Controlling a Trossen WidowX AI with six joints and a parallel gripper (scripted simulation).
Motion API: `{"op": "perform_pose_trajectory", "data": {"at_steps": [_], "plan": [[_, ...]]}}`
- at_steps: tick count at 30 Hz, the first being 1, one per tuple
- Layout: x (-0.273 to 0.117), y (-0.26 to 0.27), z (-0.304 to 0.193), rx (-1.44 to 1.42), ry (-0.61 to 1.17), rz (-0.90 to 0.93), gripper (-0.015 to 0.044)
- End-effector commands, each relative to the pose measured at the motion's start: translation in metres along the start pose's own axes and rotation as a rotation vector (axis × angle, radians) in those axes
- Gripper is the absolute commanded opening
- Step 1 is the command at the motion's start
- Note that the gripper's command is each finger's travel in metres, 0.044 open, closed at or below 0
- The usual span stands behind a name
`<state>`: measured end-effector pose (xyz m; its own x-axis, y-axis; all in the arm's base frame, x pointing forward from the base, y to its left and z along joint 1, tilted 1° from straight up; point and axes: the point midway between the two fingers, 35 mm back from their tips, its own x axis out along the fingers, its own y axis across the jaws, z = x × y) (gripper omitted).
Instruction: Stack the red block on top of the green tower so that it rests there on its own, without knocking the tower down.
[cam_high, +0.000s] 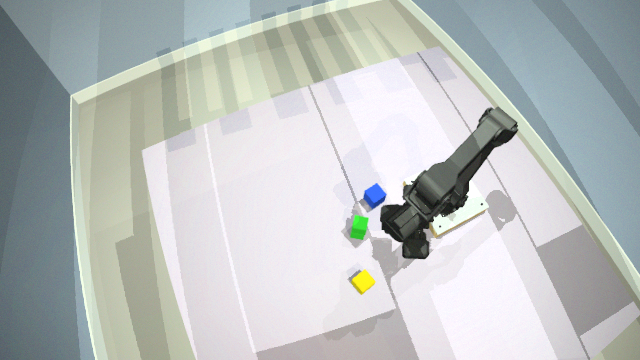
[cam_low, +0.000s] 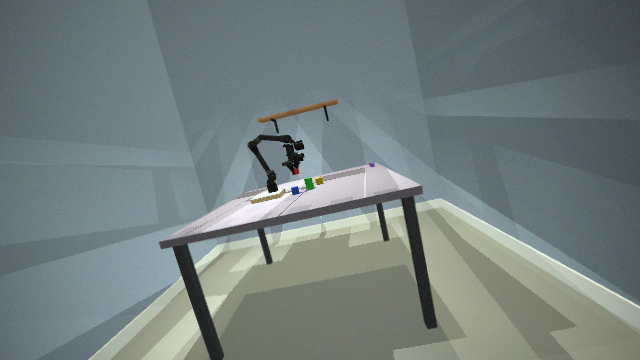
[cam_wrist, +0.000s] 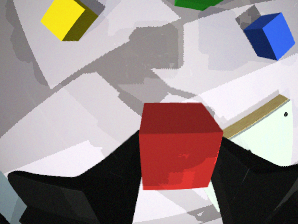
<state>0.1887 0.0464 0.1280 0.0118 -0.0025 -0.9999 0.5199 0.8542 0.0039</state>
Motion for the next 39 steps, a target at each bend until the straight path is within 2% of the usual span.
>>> {"op": "perform_pose_trajectory", "data": {"at_steps": [1, 27, 39], "plan": [[-0.003, 0.0, 0.001, 0.005, -0.004, 0.0, 0.0], [-0.005, -0.037, 0.125, 0.005, -0.017, -0.004, 0.0], [0.014, -0.038, 0.129, 0.005, -0.017, -0.005, 0.0]]}}
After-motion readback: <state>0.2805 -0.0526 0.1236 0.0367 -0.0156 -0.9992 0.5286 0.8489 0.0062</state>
